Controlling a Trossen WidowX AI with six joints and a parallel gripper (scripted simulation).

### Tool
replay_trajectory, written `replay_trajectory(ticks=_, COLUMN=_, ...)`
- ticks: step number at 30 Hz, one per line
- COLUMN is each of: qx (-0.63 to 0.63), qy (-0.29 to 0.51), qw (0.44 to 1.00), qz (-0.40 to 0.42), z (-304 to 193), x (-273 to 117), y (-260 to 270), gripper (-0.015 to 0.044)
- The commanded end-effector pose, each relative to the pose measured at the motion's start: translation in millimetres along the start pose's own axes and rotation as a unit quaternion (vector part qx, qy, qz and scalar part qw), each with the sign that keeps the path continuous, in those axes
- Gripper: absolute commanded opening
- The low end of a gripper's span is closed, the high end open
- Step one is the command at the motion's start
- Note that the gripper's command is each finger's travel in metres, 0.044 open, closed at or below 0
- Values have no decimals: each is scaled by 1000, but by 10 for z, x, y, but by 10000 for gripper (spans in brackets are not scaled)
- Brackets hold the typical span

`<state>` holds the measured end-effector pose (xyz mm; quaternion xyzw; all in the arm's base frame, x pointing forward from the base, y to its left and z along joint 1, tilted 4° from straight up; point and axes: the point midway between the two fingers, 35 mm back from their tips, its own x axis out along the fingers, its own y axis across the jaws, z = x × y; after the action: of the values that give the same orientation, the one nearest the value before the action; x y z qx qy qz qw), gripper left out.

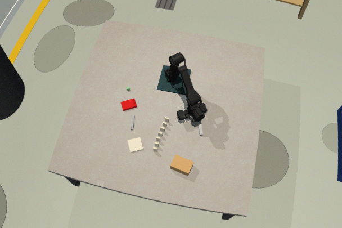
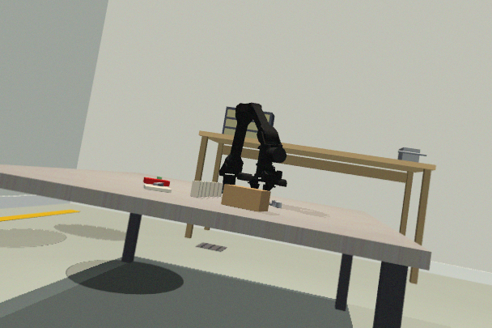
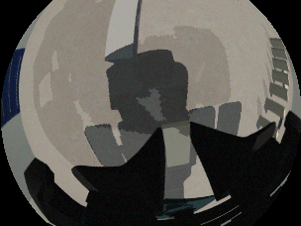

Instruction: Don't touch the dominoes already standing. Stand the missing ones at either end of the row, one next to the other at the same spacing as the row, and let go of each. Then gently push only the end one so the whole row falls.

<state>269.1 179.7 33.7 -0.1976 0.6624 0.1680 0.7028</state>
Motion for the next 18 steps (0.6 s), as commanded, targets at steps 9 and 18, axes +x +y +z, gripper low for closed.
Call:
replay_trajectory(ticks=9, qx=0, qy=-1, qw=1000, qz=-2, z=-4, x=-855, y=8, gripper=107)
replay_trajectory(ticks=18, qx=0, qy=-1, qw=1000, qz=-2, z=-12, x=-1601, y=19, gripper=107)
